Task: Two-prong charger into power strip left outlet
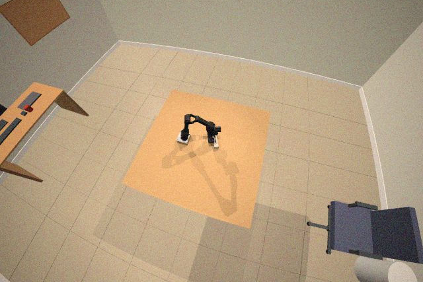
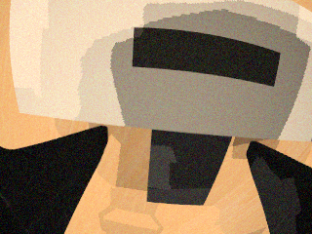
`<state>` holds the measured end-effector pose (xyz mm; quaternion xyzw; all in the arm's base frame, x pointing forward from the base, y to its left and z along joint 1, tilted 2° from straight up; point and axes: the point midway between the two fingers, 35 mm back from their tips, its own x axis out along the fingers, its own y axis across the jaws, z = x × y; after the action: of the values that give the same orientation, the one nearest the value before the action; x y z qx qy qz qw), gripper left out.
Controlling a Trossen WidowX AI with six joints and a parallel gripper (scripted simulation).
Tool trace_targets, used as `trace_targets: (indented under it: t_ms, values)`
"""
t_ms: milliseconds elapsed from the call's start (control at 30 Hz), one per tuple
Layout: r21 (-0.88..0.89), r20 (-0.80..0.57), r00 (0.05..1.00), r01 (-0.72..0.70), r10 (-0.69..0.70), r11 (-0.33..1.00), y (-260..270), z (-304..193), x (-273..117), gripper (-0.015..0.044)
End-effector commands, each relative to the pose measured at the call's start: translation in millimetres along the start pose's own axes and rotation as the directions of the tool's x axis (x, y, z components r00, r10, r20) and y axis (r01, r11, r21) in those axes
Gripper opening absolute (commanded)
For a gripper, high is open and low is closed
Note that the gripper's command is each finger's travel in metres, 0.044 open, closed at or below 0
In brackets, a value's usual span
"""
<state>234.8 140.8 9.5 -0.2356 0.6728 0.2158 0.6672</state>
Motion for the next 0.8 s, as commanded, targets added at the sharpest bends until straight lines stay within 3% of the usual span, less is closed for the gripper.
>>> trace_targets:
  t_ms: [0,767]
  values:
    - [-0.004,0.001,1.0,-0.003,0.003,1.0,0.6,-3.6,0.8,0.044]
    - [-0.005,0.011,1.0,-0.005,0.005,1.0,0.6,-9.5,1.3,0.044]
